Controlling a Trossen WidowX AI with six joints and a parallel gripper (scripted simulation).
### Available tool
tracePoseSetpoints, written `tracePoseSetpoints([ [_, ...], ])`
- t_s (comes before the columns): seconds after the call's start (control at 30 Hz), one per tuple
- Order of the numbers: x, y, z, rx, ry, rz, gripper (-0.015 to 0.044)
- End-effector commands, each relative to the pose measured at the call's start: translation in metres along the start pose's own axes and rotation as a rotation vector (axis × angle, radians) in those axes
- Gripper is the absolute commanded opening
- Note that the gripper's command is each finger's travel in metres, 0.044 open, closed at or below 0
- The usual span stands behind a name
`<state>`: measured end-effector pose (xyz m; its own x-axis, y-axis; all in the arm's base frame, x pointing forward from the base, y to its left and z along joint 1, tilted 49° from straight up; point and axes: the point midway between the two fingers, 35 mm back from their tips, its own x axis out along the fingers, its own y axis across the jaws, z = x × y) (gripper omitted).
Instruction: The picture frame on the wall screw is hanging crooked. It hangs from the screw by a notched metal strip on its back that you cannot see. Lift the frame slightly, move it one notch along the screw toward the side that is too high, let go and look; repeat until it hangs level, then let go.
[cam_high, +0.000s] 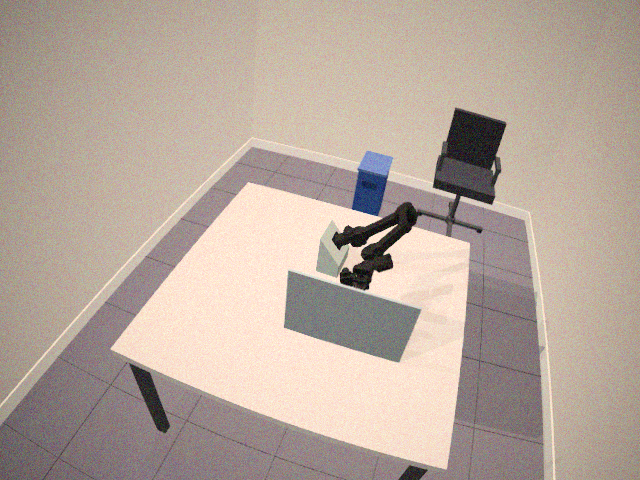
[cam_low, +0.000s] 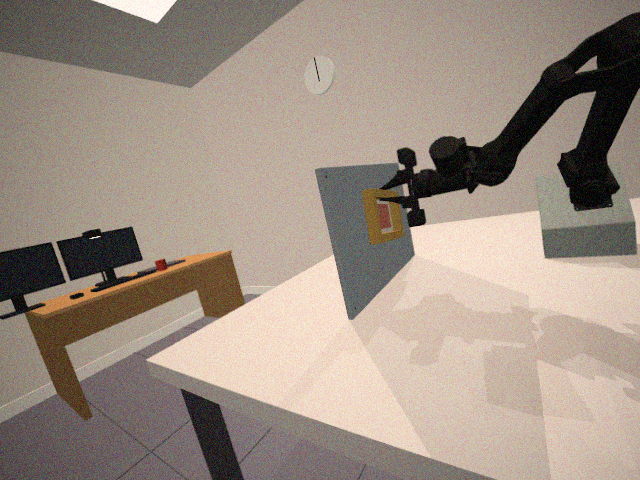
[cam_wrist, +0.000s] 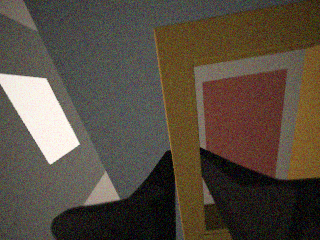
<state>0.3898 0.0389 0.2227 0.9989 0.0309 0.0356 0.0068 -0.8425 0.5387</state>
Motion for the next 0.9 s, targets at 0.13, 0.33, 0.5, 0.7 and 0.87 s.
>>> tracePoseSetpoints([
  [0.13, 0.0004, 0.0041, -0.0029, 0.003, 0.006, 0.019, 0.0000],
  [0.33, 0.0004, 0.0043, -0.0031, 0.003, 0.006, 0.019, 0.0000],
  [0.5, 0.0004, 0.0040, -0.0031, 0.003, 0.006, 0.019, 0.0000],
  [0.7, 0.0005, 0.0023, -0.0031, 0.003, 0.006, 0.019, 0.0000],
  [0.87, 0.0006, 0.0006, -0.0031, 0.003, 0.006, 0.019, 0.0000],
])
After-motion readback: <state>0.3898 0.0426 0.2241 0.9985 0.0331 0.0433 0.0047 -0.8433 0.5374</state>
